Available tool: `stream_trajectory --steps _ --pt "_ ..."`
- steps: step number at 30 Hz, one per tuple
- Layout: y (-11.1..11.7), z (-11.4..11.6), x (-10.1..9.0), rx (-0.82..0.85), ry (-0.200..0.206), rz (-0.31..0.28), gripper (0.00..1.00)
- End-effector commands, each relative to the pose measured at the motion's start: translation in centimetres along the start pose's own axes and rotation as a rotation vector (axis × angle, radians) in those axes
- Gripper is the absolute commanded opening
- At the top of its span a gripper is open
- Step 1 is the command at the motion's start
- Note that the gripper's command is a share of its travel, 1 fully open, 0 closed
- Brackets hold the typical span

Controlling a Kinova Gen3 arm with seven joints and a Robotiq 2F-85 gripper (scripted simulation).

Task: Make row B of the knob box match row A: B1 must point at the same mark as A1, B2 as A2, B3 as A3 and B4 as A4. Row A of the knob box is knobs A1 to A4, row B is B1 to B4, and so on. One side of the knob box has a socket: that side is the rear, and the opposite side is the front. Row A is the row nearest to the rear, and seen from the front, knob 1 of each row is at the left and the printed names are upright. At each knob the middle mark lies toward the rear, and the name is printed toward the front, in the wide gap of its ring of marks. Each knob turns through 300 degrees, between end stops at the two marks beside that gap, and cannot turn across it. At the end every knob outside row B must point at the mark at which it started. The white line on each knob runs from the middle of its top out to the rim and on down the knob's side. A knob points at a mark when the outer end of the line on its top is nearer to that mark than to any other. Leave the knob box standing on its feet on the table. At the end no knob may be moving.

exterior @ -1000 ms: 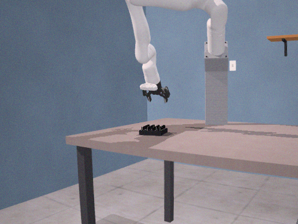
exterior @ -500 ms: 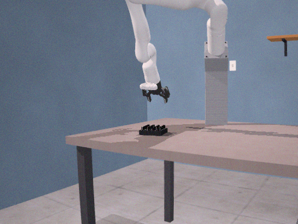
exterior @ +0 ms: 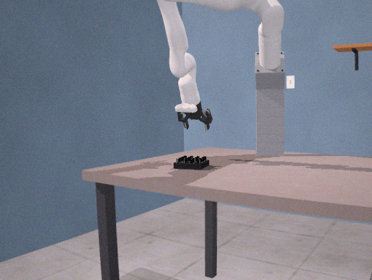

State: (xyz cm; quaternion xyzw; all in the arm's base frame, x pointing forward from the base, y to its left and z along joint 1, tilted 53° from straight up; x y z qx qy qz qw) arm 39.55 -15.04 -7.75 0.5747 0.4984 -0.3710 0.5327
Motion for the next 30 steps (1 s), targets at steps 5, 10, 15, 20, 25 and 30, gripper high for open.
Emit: stream_trajectory --steps 5,10,15,20,25,30 --pt "-0.1 0.3 -0.2 0.013 -0.001 0.008 1.00" --pt "0.5 0.1 -0.5 0.009 0.005 0.034 1.00" --pt "0.5 0.1 -0.5 0.009 0.005 0.034 1.00" --pt "0.9 -0.2 -0.7 0.006 0.011 0.055 1.00" --pt "1.0 -0.3 -0.7 0.005 0.012 0.058 1.00" --pt "1.0 -0.3 -0.7 0.005 0.012 0.058 1.00"
Point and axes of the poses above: the point where the finger pads meet when closed, its own x axis out along the fingers, its own z axis across the jaws, y = z × x, the point moved 2 cm from there along -x, back along the fingers, and after that the axes turned 13 degrees about x, right-handed, at the moved point
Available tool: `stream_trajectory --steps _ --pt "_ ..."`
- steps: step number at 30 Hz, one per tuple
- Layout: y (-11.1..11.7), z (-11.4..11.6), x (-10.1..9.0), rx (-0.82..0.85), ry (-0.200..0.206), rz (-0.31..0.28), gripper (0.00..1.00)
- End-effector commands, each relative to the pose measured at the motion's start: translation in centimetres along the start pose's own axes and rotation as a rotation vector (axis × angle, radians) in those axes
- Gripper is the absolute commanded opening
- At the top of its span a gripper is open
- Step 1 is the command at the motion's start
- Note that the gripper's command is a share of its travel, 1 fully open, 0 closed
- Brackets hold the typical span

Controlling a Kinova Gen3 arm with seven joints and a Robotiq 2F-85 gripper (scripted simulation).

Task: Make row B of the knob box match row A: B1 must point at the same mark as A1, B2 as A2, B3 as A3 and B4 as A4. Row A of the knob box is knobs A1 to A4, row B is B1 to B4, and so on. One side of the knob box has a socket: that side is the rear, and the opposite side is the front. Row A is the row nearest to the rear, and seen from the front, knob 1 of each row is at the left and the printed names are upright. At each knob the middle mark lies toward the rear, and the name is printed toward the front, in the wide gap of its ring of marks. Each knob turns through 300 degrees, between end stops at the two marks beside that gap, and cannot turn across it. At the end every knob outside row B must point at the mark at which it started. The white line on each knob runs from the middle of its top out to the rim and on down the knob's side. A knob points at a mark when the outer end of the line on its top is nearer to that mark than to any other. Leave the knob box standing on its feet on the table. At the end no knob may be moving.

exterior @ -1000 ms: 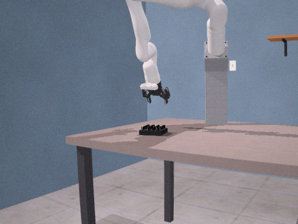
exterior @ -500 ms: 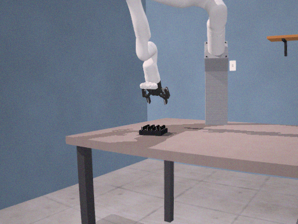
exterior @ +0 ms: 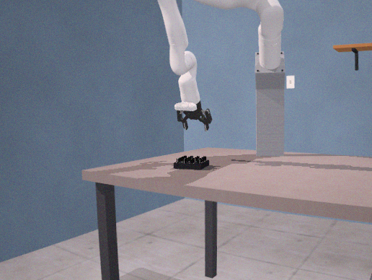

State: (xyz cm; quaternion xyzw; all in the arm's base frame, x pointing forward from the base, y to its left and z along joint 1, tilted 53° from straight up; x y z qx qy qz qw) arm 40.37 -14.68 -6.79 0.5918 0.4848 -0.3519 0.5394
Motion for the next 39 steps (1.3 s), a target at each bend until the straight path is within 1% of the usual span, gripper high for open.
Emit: stream_trajectory --steps 1,12,13,14,23,24,25,33,34,39 --pt "0.3 -0.2 -0.1 0.000 0.007 0.020 1.00" --pt "0.4 -0.3 -0.1 -0.001 0.008 0.023 1.00" --pt "0.8 -0.6 -0.2 -0.004 0.015 0.043 1.00" --pt "0.9 -0.6 -0.2 -0.004 0.016 0.047 1.00" --pt "0.9 -0.6 -0.2 -0.004 0.016 0.047 1.00" --pt "1.3 -0.9 -0.4 -0.007 0.023 0.067 1.00" --pt "1.4 -0.9 -0.4 -0.008 0.024 0.071 1.00" --pt "1.4 -0.9 -0.4 -0.008 0.024 0.071 1.00" --pt "1.9 -1.2 -0.6 -0.010 0.029 0.092 1.00" --pt "2.0 -1.2 -0.6 -0.011 0.030 0.096 1.00"
Point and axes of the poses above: the point where the finger pads meet when closed, its own x axis out along the fingers, its own z axis across the jaws, y = z × x, the point moved 2 cm from there along -x, back along the fingers, and after that the axes turned 13 degrees about x, right-handed, at the moved point
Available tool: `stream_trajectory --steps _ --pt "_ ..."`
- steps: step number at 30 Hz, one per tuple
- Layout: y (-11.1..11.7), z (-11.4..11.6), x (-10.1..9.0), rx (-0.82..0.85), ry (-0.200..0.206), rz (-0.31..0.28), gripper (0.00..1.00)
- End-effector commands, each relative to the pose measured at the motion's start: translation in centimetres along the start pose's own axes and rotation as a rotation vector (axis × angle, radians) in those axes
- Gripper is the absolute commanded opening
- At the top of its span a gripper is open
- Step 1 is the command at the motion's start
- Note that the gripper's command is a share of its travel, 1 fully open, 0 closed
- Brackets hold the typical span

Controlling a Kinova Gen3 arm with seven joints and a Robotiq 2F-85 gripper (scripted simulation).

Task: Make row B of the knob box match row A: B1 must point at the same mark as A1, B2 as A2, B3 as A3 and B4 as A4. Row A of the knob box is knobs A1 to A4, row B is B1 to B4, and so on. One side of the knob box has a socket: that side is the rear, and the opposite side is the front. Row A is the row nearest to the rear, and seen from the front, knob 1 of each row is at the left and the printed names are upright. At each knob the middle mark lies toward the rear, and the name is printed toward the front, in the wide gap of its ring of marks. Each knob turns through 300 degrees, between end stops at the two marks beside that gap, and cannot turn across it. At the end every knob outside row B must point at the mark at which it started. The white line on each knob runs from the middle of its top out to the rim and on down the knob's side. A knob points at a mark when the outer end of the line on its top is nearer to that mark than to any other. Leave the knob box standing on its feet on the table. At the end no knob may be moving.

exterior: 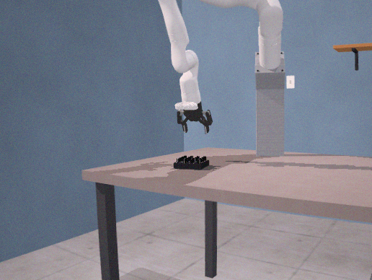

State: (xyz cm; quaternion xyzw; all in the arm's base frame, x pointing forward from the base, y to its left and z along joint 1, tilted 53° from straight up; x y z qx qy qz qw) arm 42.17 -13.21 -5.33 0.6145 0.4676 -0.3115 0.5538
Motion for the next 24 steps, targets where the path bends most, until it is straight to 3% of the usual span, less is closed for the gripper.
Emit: stream_trajectory --steps 1,24 --pt "-0.2 0.3 -0.1 0.009 -0.002 0.000 1.00" --pt "0.9 -0.3 -0.3 0.001 0.012 0.049 1.00"
Point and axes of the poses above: the point where the finger pads meet when closed, its own x axis out along the fingers, its own z axis across the jaws, y = z × x, the point moved 2 cm from there along -x, back along the fingers, and after that the axes turned 13 degrees about x, right-handed, at the moved point
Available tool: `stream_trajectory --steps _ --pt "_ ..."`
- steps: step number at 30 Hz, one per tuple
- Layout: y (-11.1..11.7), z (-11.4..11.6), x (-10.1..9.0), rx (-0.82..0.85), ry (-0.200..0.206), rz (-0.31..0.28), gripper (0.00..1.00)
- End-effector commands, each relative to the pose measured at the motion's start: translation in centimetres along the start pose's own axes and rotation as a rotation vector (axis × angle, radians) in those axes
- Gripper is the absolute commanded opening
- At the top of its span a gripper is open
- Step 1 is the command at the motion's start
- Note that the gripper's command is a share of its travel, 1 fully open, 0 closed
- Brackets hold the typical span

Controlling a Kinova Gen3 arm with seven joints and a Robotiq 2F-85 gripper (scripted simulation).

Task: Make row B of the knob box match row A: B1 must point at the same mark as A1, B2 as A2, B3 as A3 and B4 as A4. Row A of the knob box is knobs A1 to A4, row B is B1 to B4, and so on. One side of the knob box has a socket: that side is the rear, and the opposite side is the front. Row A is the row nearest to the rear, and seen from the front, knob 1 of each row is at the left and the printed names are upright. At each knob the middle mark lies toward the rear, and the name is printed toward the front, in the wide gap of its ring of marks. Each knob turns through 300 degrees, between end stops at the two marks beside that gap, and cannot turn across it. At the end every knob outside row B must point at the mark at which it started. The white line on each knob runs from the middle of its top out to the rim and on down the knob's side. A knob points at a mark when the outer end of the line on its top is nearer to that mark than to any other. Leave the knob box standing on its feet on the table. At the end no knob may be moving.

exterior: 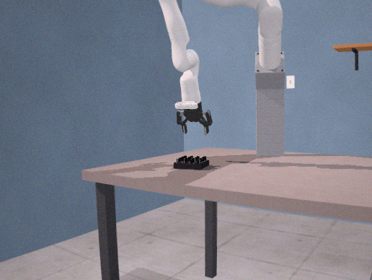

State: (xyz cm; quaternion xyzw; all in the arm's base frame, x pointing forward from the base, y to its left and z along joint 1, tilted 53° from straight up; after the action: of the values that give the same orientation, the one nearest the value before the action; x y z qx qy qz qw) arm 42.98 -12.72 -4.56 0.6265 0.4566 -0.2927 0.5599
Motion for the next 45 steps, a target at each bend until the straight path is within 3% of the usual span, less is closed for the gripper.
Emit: stream_trajectory --steps 1,45 --pt "-0.2 0.2 0.0 0.006 -0.001 0.000 1.00" --pt "2.6 -1.4 -0.4 -0.010 0.035 0.122 1.00"
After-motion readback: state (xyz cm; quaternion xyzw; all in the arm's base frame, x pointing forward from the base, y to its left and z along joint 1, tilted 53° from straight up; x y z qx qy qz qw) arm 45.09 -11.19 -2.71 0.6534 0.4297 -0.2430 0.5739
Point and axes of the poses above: the point where the finger pads meet when closed, its own x axis out along the fingers, its own z axis across the jaws, y = z × x, the point moved 2 cm from there along -x, back along the fingers, and after that the axes turned 13 degrees about x, right-handed, at the moved point
